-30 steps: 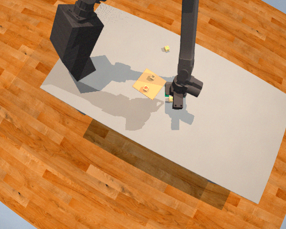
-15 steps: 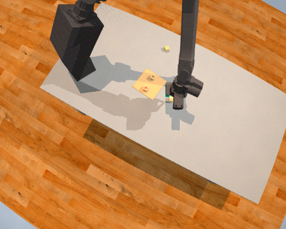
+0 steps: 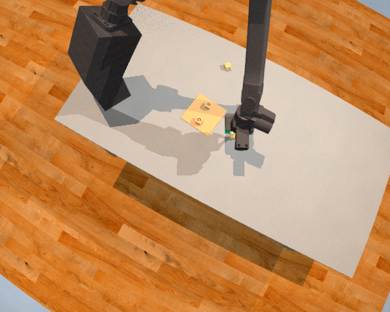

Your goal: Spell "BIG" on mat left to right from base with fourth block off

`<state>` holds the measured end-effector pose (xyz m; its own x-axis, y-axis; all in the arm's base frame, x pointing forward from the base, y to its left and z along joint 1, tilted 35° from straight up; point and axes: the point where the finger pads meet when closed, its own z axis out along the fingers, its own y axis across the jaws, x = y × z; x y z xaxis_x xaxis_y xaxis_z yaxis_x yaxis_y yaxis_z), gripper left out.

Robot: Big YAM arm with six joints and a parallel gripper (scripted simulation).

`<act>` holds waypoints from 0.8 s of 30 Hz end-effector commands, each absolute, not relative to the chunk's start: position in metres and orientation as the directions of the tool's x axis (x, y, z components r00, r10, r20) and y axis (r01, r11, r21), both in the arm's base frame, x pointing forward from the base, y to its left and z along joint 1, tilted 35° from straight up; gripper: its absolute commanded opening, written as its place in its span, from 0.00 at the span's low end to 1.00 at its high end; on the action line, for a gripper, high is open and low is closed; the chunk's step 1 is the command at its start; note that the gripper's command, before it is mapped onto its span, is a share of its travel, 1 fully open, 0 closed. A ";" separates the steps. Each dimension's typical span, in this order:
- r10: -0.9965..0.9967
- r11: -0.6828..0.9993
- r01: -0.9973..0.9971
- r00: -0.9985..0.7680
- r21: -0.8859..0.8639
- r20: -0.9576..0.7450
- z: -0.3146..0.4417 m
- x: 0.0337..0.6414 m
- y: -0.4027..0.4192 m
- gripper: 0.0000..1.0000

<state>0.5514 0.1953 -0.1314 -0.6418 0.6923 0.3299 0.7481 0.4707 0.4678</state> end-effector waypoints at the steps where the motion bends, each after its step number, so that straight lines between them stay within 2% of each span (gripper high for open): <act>1: 0.693 0.468 0.740 -0.646 0.482 0.320 -0.134 0.562 0.204 0.58; 24: 0.702 0.460 0.750 -0.635 0.475 0.324 -0.157 0.566 0.209 0.58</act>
